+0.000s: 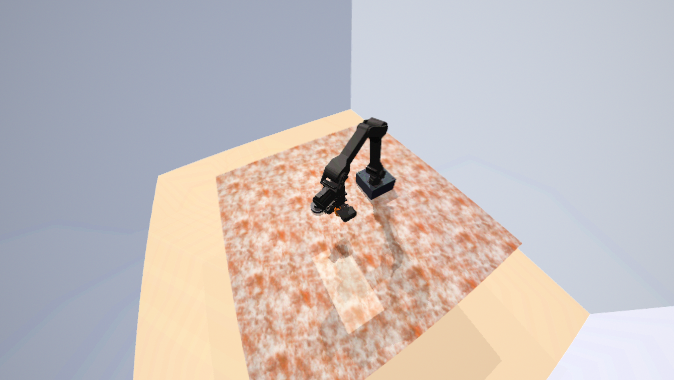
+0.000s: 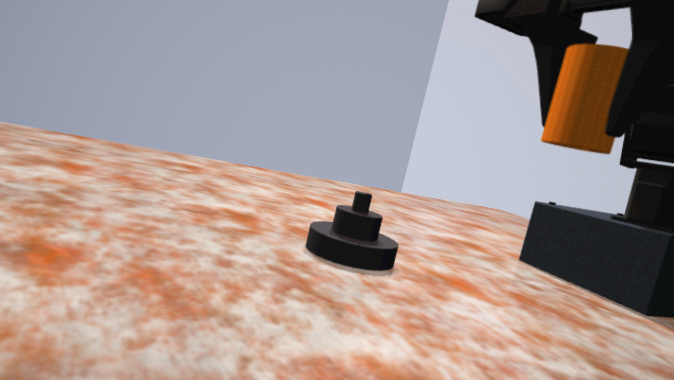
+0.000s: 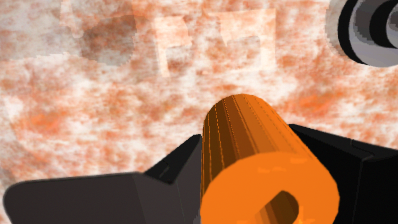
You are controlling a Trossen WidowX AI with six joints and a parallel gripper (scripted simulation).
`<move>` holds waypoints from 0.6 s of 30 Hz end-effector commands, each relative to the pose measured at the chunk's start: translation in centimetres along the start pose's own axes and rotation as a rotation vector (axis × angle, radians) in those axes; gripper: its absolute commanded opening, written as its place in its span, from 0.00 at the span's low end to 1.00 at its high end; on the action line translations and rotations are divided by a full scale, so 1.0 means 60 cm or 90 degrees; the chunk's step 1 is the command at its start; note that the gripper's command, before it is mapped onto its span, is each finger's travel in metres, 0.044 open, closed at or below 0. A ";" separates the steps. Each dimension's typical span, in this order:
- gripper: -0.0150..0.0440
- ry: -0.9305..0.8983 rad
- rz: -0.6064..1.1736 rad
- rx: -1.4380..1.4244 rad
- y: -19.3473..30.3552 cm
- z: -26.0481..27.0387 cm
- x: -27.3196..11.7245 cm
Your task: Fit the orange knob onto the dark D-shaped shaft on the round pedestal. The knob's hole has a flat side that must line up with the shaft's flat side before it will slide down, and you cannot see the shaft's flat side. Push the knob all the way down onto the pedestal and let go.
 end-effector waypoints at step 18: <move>0.25 0.013 -0.002 0.003 -0.044 -0.094 0.025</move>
Point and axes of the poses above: the point midway between the two fingers, 35 mm back from their tips, its own x axis out along the fingers, its own z axis across the jaws, y = z × x, the point moved 5 cm from there along -x, back along the fingers, and after that the axes turned 2 degrees about x, right-handed, at the moved point
